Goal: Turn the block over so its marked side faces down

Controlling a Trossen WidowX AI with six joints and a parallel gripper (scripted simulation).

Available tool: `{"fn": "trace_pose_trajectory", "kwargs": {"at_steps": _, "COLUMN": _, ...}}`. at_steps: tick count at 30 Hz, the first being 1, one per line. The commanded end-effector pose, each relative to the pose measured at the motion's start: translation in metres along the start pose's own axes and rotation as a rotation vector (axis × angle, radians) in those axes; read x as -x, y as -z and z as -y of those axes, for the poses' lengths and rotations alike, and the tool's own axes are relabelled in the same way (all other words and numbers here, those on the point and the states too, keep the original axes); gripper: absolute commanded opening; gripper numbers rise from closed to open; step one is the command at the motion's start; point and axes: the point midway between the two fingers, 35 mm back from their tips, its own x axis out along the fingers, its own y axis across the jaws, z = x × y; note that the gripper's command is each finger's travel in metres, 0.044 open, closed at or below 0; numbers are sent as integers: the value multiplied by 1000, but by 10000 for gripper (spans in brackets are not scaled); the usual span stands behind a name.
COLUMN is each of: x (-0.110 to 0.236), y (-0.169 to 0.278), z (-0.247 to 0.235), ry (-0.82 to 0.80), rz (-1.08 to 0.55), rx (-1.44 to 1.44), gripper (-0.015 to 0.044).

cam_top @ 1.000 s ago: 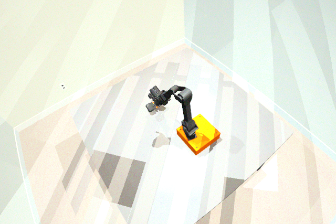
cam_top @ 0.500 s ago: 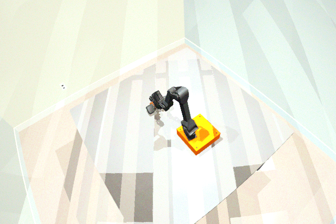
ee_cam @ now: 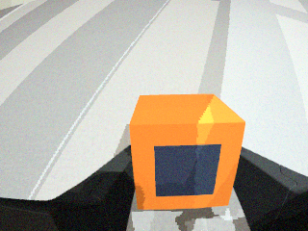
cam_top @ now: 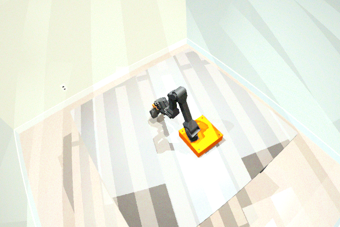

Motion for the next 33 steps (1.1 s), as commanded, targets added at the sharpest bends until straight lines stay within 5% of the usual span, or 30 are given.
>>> {"fn": "trace_pose_trajectory", "kwargs": {"at_steps": 1, "x": 6, "y": 4, "z": 2, "ry": 7, "rz": 41, "rx": 3, "gripper": 0}}
{"fn": "trace_pose_trajectory", "kwargs": {"at_steps": 20, "x": 8, "y": 2, "z": 2, "ry": 7, "rz": 80, "rx": 3, "gripper": 0}}
{"fn": "trace_pose_trajectory", "kwargs": {"at_steps": 33, "x": 8, "y": 2, "z": 2, "ry": 7, "rz": 80, "rx": 3, "gripper": 341}}
